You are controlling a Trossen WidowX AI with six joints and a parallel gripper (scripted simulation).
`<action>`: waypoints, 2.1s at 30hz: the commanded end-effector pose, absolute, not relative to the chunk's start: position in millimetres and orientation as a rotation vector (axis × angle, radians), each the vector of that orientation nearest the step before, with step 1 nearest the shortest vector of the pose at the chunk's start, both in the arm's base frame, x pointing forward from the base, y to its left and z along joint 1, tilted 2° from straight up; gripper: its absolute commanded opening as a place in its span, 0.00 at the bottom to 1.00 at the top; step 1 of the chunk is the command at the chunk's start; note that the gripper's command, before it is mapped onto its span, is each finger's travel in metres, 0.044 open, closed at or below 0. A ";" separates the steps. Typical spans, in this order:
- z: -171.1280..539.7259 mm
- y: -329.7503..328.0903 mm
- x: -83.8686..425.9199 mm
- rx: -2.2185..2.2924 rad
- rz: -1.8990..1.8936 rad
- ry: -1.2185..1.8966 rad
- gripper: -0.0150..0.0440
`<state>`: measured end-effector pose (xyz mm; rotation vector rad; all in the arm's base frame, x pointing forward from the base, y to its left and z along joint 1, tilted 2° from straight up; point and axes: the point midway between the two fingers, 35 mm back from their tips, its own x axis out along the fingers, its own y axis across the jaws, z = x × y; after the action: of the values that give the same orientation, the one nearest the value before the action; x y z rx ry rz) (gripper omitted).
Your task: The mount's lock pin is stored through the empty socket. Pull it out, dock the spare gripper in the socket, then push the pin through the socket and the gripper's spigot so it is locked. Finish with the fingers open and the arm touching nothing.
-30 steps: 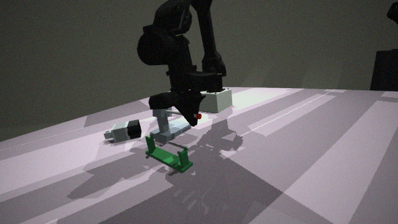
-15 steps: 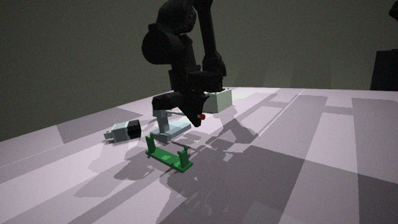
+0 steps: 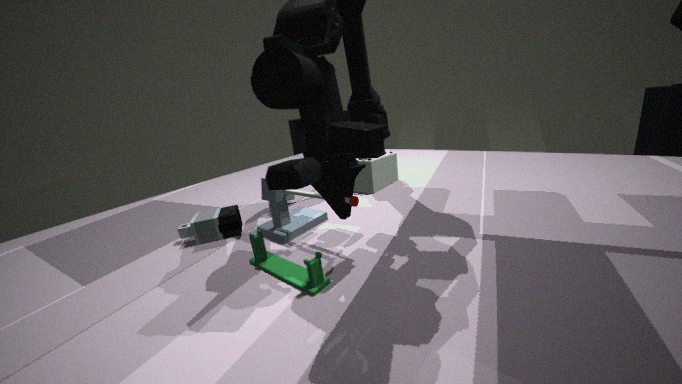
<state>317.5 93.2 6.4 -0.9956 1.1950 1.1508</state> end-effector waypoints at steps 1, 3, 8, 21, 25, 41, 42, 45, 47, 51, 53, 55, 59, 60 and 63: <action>8.0 96.4 319.3 -0.997 1.146 1.197 0.25; 8.5 98.2 319.7 -0.997 1.147 1.198 0.25; 9.6 101.9 320.3 -0.996 1.148 1.200 0.25; 12.4 111.8 322.0 -0.994 1.151 1.205 0.25; 13.3 114.9 322.4 -0.993 1.152 1.207 0.25; 27.6 119.5 321.8 -0.990 1.161 1.211 0.25; 29.2 119.4 321.5 -0.990 1.162 1.213 0.25; 33.1 119.2 320.8 -0.989 1.163 1.216 0.25; 36.3 119.1 320.7 -0.989 1.164 1.217 0.25; 42.6 118.9 320.3 -0.988 1.164 1.219 0.25; 35.6 118.8 319.6 -0.987 1.165 1.221 0.26; 35.6 118.8 319.6 -0.987 1.165 1.221 0.25; 36.0 119.3 321.7 -0.987 1.165 1.221 0.25; 36.5 119.9 324.3 -0.987 1.165 1.222 0.25; 38.2 122.0 333.7 -0.986 1.163 1.222 0.25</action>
<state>324.5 119.9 35.7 -0.9857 1.2258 1.1662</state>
